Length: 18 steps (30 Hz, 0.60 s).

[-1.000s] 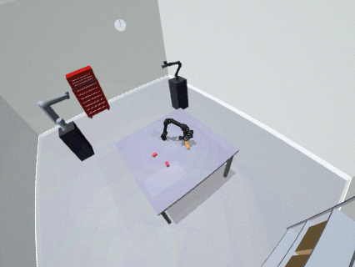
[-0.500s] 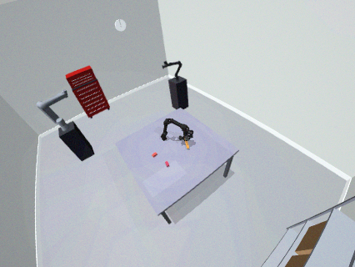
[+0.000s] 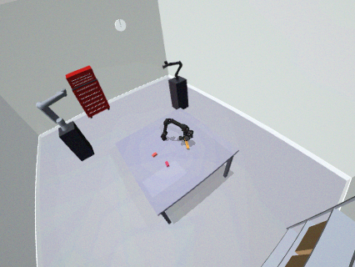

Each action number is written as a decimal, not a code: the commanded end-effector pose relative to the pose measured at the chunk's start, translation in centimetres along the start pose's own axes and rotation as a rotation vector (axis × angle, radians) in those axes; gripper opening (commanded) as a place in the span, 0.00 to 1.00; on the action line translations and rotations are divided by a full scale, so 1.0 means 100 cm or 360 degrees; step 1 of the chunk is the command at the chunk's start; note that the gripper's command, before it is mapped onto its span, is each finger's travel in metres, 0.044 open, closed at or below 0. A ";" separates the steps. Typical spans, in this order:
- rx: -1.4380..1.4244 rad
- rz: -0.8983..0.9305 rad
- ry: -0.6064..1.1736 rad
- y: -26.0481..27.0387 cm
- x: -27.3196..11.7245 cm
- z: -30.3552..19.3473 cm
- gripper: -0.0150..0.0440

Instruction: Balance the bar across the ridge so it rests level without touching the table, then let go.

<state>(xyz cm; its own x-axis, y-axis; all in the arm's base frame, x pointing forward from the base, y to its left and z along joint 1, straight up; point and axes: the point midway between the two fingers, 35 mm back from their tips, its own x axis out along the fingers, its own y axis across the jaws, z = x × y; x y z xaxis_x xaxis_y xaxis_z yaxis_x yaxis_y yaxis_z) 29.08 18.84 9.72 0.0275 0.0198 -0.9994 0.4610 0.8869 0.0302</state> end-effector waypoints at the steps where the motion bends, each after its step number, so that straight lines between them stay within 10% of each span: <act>1: -0.0009 -0.0004 -0.0001 -0.001 0.001 0.000 0.25; 18: -0.0009 -0.0004 -0.0001 -0.001 0.003 0.000 0.25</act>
<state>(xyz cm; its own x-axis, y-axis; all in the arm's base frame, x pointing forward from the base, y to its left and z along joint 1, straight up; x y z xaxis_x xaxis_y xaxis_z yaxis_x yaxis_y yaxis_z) 29.10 18.84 9.63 0.0288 0.0199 -0.9994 0.4610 0.8868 0.0309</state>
